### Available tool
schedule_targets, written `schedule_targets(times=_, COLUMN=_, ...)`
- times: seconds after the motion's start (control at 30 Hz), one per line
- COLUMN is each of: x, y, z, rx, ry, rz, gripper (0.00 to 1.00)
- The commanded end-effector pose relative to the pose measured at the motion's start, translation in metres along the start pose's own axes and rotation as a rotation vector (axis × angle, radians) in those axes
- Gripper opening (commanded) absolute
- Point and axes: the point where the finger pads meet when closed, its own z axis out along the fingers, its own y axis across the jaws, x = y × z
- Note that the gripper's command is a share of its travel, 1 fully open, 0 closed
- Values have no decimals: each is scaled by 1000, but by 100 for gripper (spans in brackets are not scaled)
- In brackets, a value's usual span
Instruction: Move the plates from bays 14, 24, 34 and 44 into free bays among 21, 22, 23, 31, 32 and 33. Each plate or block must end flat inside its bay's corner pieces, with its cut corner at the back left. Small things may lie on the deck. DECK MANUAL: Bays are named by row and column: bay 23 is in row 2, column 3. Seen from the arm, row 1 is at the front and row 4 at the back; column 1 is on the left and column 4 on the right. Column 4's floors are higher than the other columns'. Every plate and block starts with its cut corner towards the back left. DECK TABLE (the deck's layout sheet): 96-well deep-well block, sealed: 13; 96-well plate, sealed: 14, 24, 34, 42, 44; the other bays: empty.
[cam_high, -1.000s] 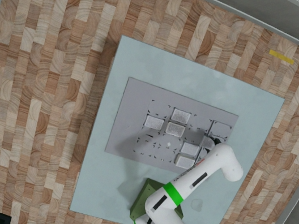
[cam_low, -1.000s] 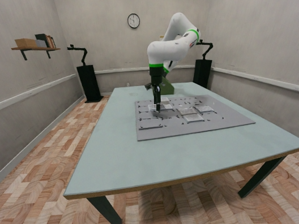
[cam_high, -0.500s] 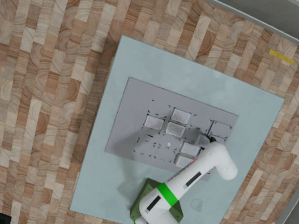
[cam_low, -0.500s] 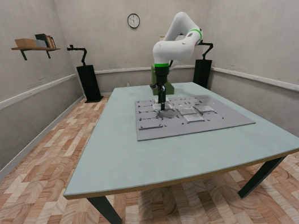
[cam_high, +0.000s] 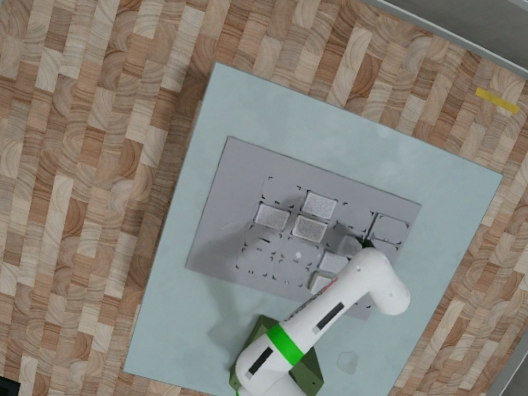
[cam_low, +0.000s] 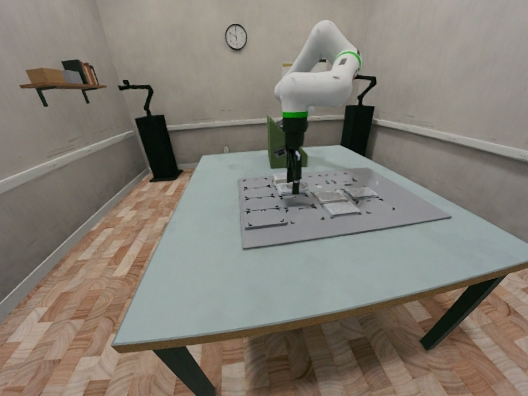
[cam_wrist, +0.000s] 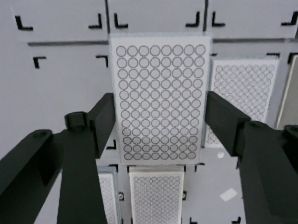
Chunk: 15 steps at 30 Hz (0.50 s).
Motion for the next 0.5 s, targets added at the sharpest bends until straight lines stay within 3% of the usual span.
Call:
schedule_targets(times=0.0, x=-7, y=-1, z=-1, rx=2, ry=1, rz=0, gripper=10)
schedule_targets(times=0.2, x=-24, y=-1, z=-1, rx=2, ry=1, rz=0, gripper=10)
schedule_targets(times=0.47, x=-24, y=-1, z=-1, rx=2, ry=1, rz=0, gripper=10)
